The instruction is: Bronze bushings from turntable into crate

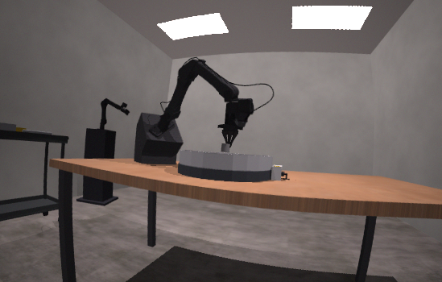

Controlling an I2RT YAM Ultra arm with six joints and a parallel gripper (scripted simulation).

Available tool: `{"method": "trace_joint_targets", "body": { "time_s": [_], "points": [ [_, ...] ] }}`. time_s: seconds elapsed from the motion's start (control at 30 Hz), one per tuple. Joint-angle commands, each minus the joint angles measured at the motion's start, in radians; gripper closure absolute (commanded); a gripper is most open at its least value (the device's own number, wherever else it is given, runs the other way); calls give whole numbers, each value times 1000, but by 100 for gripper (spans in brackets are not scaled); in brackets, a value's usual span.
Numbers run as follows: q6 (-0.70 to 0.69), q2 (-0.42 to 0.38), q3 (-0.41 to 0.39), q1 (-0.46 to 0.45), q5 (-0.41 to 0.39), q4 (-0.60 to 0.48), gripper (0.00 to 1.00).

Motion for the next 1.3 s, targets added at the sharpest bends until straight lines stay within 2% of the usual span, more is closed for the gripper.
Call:
{"method": "trace_joint_targets", "body": {
  "time_s": [0.0, 0.3, 0.43, 0.5, 1.27],
  "points": [
    [-5, -35, 35, 17, 1, 14, 100],
    [-4, -34, 38, 18, 2, 9, 100],
    [5, 16, 58, 22, 12, -17, 100],
    [8, -16, 63, 22, 11, -19, 100],
    [6, -15, 65, 22, 11, -19, 100]
  ]
}}
